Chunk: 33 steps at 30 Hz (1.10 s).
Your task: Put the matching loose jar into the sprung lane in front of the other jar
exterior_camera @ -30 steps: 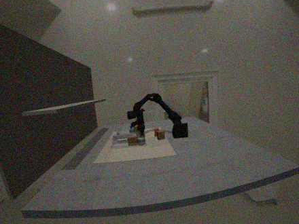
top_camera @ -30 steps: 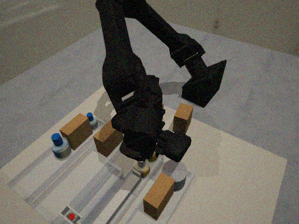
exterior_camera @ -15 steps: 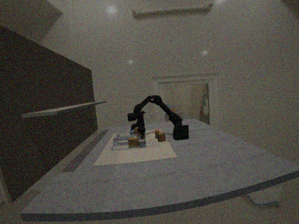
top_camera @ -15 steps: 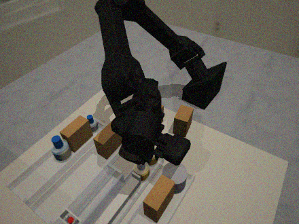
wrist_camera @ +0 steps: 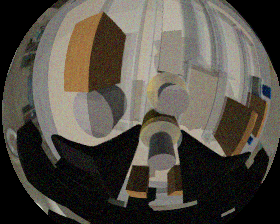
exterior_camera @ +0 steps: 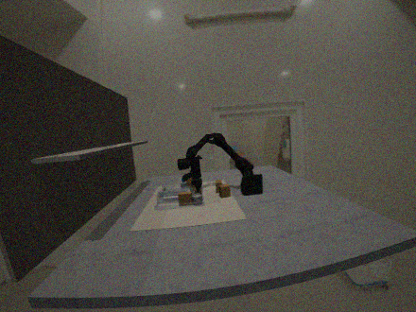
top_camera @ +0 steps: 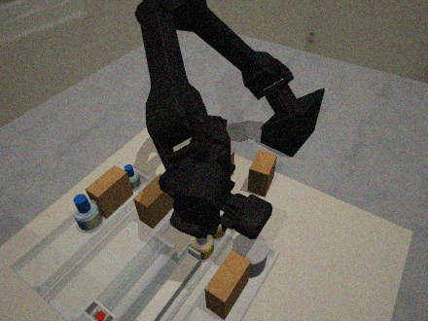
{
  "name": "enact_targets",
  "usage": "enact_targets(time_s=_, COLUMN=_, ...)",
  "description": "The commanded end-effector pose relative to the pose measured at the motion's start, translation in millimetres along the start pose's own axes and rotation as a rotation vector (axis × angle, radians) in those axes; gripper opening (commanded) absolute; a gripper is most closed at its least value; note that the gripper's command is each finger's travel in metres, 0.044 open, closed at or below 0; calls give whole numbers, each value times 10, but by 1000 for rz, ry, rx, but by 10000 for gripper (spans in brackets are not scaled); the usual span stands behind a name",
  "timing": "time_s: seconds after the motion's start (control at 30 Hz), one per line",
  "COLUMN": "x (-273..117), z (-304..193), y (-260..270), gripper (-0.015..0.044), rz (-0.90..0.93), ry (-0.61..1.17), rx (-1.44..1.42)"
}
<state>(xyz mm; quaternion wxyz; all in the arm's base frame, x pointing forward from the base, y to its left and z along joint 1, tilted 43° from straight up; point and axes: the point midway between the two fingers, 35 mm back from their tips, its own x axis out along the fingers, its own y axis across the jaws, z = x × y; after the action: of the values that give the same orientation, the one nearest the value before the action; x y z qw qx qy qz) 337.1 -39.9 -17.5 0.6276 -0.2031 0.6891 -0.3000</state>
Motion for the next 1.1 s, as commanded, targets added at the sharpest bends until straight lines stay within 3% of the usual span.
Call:
enact_targets(time_s=0.0, x=17, z=47, y=-20, gripper=0, rz=-9, ry=-18, rx=11)
enact_targets(time_s=1.07, x=133, z=26, y=-36, gripper=0, rz=-10, ry=-18, rx=11)
